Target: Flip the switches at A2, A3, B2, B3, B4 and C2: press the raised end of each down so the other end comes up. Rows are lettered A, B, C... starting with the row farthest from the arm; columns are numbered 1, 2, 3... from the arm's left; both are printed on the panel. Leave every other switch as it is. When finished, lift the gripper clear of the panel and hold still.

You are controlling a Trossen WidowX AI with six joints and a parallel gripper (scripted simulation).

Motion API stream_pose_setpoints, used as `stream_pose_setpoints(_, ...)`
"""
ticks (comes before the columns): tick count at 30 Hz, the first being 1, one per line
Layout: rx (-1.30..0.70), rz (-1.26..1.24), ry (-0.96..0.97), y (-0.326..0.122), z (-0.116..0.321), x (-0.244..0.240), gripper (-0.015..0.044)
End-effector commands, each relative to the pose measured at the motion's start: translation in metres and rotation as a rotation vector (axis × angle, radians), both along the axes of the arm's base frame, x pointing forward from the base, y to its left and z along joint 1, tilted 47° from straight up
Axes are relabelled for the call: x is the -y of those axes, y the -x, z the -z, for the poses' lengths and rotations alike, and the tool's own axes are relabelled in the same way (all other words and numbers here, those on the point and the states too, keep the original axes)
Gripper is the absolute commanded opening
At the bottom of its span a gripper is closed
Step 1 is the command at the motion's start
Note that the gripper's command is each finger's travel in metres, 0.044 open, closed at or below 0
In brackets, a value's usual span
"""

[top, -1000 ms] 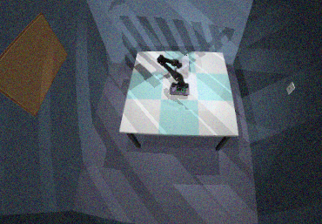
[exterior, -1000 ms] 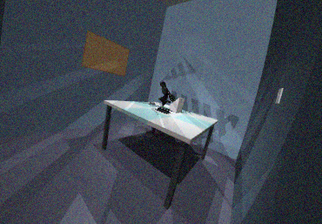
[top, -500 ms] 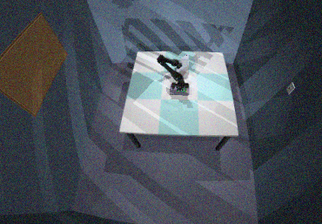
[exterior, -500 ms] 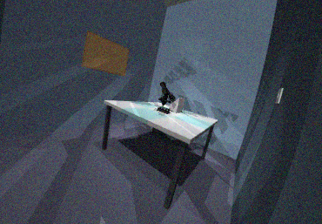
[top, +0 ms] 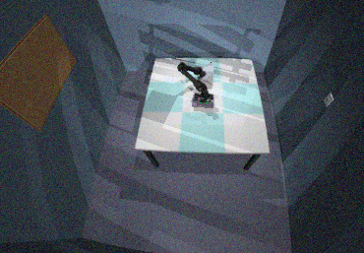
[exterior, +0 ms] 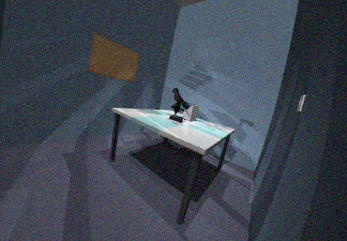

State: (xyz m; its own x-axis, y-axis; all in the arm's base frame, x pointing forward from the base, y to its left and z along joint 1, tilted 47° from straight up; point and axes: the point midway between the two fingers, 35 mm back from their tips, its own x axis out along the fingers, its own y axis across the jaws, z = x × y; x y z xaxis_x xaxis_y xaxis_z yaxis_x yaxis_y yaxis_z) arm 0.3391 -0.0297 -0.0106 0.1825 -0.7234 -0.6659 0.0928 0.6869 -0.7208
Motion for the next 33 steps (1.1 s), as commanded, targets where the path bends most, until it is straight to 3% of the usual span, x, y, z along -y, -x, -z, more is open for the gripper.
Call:
stream_pose_setpoints(1,-0.006,-0.004,0.005,0.0003,0.0014,0.0008,0.0)
stream_pose_setpoints(33,0.001,-0.001,0.0,-0.0006,0.0011,0.0011,0.0)
